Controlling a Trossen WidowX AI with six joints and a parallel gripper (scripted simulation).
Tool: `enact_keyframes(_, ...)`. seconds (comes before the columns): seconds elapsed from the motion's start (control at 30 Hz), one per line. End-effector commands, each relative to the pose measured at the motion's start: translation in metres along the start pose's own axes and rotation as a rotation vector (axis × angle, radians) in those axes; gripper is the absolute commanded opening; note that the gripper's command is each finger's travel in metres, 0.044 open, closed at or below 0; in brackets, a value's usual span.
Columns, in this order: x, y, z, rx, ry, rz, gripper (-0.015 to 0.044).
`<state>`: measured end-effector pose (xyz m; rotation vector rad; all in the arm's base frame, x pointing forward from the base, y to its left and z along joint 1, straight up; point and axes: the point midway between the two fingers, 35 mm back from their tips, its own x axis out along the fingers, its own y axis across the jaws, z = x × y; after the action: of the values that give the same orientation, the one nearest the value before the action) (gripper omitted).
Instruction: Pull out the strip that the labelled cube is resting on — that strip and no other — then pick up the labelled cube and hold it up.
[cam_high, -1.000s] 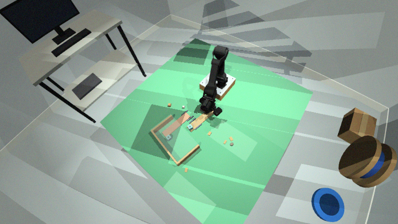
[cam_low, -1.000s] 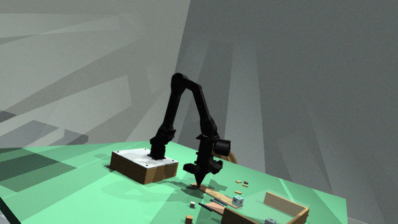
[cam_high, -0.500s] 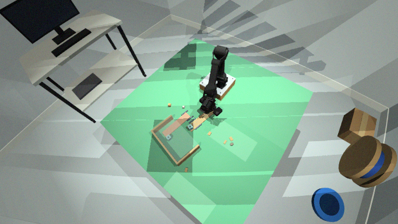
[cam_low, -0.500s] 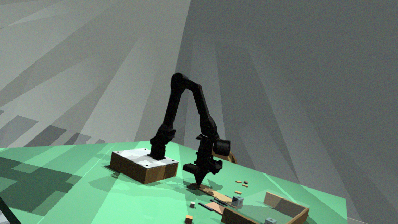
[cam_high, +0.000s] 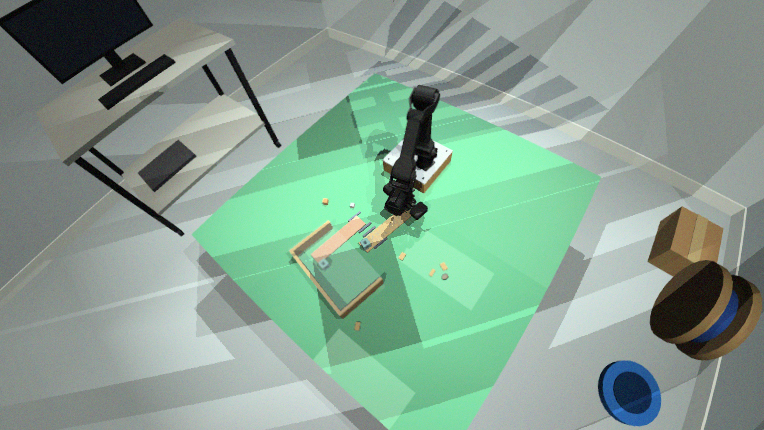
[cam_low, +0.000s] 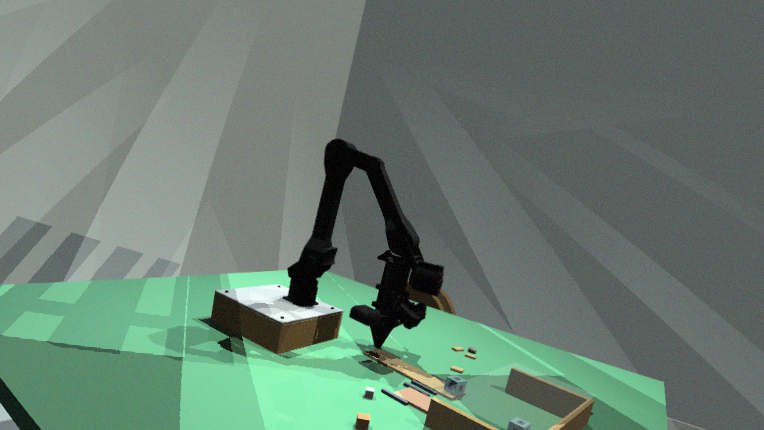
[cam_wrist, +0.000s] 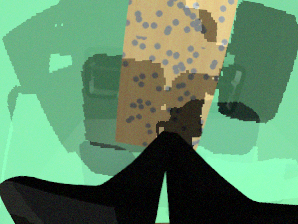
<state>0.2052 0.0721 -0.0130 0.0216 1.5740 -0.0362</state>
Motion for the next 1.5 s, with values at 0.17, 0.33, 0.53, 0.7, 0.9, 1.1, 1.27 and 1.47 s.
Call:
enact_keyframes(0.17,-0.025,0.003,0.019,0.107,-0.021,0.014,0.0079)
enact_keyframes(0.33,-0.027,0.002,0.042,0.199,-0.022,0.015,0.021)
enact_keyframes(0.53,-0.03,0.002,0.067,0.199,-0.024,0.015,0.0368)
enact_keyframes(0.7,-0.033,0.001,0.087,0.199,-0.026,0.016,0.044)
enact_keyframes(0.9,-0.037,0.001,0.112,0.199,-0.027,0.016,0.044)
enact_keyframes(1.1,-0.04,0.001,0.137,0.199,-0.029,0.016,0.044)
enact_keyframes(1.27,-0.043,0.0,0.158,0.199,-0.031,0.016,0.044)
enact_keyframes(1.47,-0.048,-0.001,0.182,0.199,-0.033,0.016,0.044)
